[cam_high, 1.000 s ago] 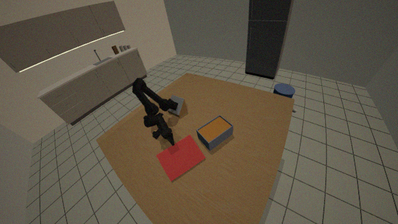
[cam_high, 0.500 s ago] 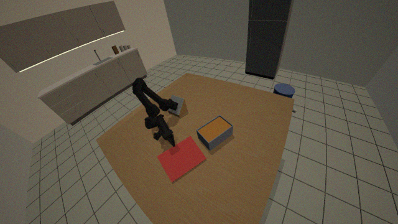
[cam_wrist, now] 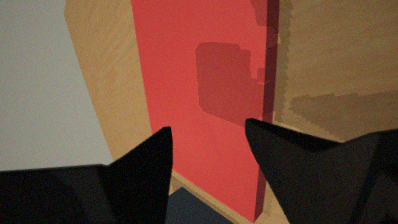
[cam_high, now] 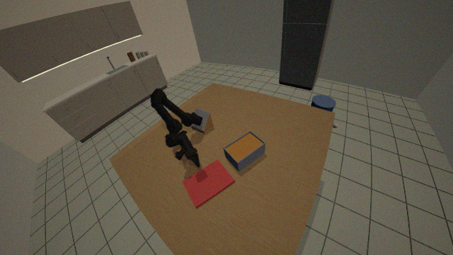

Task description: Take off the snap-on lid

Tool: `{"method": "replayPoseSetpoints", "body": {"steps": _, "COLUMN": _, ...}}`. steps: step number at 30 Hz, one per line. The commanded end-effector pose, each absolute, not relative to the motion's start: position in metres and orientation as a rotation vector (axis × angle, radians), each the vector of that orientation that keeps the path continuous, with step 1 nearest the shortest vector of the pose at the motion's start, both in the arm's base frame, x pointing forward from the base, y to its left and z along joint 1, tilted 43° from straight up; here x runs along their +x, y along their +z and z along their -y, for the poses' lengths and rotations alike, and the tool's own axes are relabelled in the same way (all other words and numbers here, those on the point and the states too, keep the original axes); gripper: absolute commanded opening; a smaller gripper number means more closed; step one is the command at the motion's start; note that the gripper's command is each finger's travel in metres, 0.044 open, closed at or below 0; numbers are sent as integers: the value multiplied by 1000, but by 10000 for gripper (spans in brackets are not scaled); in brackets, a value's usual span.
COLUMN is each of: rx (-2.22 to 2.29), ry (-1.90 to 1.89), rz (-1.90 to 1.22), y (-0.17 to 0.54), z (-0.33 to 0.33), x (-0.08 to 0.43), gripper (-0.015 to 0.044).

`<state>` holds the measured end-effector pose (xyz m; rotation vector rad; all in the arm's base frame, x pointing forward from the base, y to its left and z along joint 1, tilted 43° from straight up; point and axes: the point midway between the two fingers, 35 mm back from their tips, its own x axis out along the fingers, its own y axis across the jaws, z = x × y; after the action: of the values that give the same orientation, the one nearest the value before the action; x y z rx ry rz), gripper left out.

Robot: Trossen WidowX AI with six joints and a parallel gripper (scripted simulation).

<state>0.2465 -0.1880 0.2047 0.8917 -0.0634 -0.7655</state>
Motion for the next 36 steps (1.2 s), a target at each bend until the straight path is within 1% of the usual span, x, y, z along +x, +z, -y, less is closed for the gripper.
{"method": "replayPoseSetpoints", "body": {"steps": 1, "rx": 892, "ry": -767, "rz": 64, "y": 205, "z": 188, "x": 246, "gripper": 275}}
{"method": "replayPoseSetpoints", "body": {"steps": 7, "rx": 891, "ry": -770, "rz": 51, "y": 202, "z": 185, "x": 236, "gripper": 433}}
{"method": "replayPoseSetpoints", "body": {"steps": 8, "rx": 891, "ry": -770, "rz": 51, "y": 202, "z": 185, "x": 234, "gripper": 440}}
{"method": "replayPoseSetpoints", "body": {"steps": 36, "rx": 888, "ry": -772, "rz": 48, "y": 187, "z": 172, "x": 182, "gripper": 440}}
